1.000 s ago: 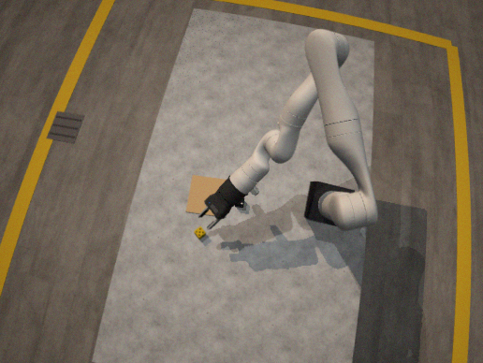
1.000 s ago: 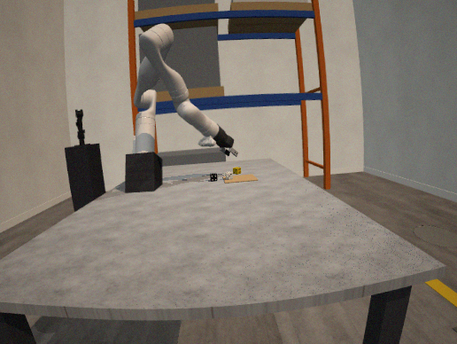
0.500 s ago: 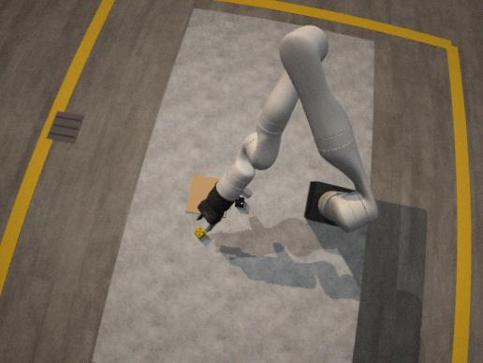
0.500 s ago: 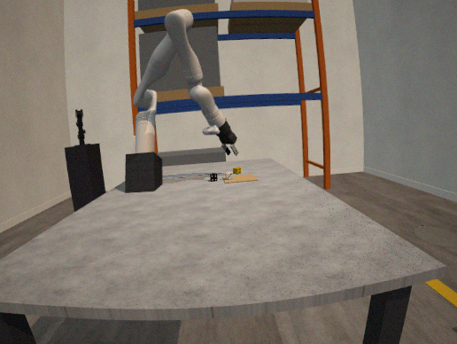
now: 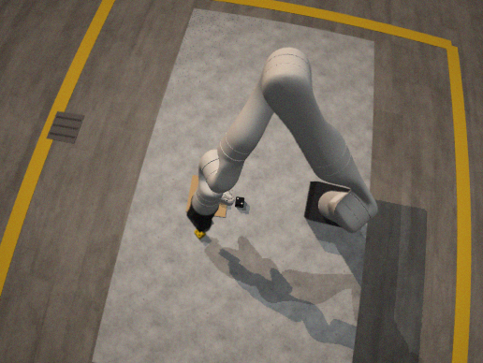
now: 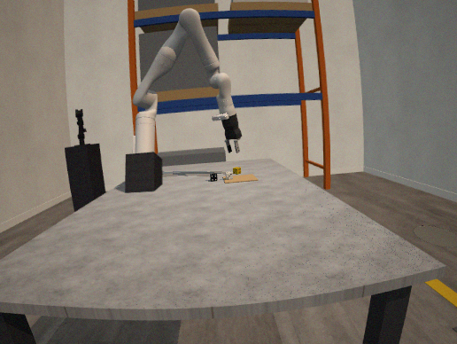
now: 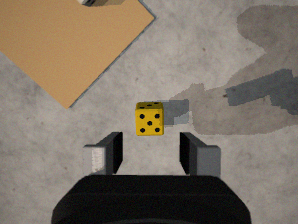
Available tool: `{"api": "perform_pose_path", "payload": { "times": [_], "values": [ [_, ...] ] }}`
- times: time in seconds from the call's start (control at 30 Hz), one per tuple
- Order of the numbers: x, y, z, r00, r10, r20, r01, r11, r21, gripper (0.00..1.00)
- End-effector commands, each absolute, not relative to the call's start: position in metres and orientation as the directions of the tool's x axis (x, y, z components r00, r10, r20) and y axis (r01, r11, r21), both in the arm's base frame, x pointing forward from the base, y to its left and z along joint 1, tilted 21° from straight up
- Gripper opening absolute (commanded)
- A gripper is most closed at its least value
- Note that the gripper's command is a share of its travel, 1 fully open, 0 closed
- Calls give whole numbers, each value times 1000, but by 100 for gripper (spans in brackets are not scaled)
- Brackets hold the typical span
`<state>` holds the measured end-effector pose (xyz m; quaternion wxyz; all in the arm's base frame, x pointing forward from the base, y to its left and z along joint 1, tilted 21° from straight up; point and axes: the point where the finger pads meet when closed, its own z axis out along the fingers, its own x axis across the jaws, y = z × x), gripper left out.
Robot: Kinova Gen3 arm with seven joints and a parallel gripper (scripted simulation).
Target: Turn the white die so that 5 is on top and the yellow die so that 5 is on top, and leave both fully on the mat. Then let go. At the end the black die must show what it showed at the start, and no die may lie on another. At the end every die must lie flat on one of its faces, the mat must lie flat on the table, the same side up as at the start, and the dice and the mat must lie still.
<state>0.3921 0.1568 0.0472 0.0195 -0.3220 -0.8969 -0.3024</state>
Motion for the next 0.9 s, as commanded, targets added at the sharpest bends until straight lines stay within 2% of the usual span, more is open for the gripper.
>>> {"api": "perform_pose_path", "payload": {
  "times": [0.0, 0.47, 0.87],
  "values": [
    [400, 166, 54, -804, 554, 217, 584, 666, 464, 87],
    [404, 170, 61, -804, 554, 217, 595, 741, 311, 87],
    [405, 171, 63, -803, 555, 216, 595, 753, 279, 87]
  ]
}}
